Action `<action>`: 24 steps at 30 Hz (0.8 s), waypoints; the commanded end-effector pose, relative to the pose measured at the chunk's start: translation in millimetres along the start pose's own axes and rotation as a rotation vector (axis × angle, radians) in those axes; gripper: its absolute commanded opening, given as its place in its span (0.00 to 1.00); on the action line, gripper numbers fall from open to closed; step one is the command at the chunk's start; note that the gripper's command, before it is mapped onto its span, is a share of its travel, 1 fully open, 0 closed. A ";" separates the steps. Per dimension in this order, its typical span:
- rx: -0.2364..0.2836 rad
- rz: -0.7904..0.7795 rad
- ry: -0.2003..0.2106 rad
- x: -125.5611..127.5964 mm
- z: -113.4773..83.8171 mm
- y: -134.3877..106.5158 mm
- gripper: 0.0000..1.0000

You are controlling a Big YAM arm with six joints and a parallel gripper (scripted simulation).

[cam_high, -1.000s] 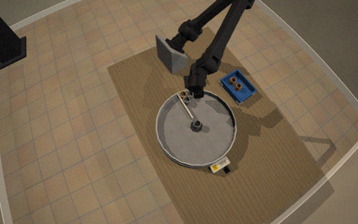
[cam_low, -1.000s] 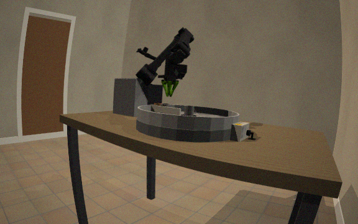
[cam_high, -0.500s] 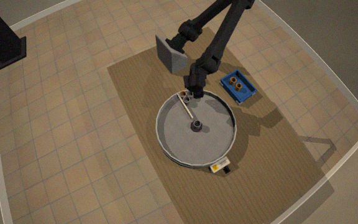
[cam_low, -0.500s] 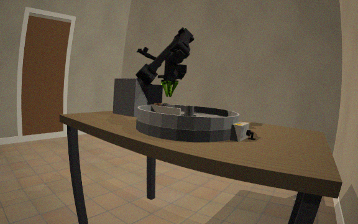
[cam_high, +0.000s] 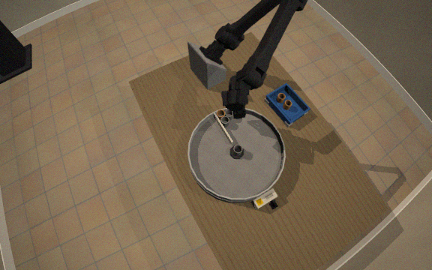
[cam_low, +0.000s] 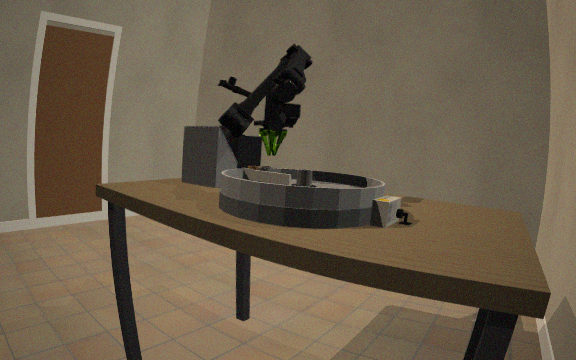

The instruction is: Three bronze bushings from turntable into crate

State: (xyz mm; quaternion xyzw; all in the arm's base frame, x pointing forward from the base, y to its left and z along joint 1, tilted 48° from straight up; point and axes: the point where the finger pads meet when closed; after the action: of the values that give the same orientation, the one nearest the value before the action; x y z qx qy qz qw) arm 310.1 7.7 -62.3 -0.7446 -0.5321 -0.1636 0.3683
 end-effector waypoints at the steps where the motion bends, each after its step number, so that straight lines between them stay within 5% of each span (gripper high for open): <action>1: -0.019 -0.014 0.000 -0.4 -5.3 4.0 0.14; 12: -0.019 -0.014 0.000 -0.4 -5.3 4.0 0.14; 20: 0.009 0.001 -0.002 -0.1 27.2 -1.3 0.14; 24: -0.024 0.003 0.004 -2.3 16.7 11.0 0.14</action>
State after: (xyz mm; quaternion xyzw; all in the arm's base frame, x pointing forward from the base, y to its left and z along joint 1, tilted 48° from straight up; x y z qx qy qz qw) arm 305.7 24.0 -75.9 -0.7408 -0.5375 -0.1643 0.3679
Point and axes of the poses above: the point where the finger pads meet when closed, its own z axis out along the fingers, its own x axis across the jaws, y = z × x, and after that the axes turned 3 degrees about z, right-handed
